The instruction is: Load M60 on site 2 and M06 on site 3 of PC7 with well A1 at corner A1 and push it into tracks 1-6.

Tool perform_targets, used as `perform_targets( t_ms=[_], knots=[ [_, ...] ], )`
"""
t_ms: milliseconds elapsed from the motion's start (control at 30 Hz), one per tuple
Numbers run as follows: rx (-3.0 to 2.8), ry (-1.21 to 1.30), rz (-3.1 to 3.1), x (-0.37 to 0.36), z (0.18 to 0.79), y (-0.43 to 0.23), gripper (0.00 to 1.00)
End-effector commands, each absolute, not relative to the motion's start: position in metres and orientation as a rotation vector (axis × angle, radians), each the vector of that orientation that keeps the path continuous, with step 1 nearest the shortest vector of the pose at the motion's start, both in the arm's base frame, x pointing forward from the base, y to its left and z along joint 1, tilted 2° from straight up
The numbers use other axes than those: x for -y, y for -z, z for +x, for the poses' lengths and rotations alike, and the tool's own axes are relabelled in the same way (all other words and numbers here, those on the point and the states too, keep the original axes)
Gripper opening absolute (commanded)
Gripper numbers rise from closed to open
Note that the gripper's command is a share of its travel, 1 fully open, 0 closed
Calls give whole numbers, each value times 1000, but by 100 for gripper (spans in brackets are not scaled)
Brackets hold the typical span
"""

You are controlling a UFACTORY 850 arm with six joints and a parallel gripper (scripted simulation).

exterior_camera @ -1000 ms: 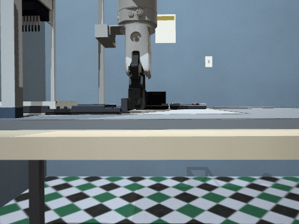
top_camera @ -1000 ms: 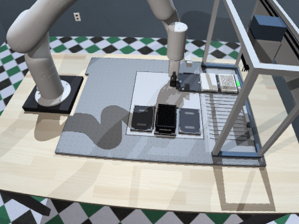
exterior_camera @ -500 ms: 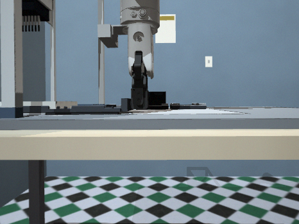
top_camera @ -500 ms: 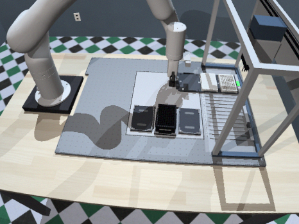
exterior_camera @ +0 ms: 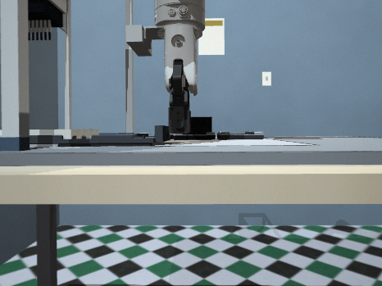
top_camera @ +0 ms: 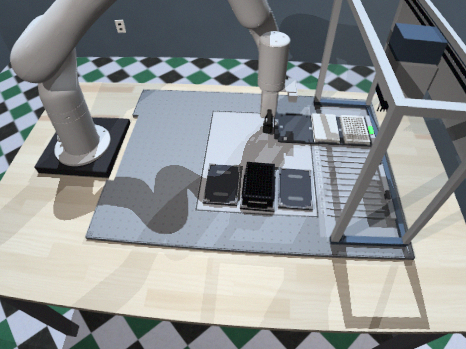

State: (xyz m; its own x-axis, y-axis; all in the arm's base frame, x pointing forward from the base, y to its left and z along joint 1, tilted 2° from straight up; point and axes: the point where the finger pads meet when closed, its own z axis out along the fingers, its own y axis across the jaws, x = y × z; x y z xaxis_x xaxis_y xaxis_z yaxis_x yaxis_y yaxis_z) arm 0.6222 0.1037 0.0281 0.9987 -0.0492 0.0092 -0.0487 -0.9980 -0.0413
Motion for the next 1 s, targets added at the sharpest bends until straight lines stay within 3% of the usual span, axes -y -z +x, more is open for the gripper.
perform_targets(
  t_ms=[0, 967],
  knots=[
    [-76, 18, -3099, -104, 623, -35, 82],
    [-76, 18, -3099, -102, 622, -77, 82]
  ],
)
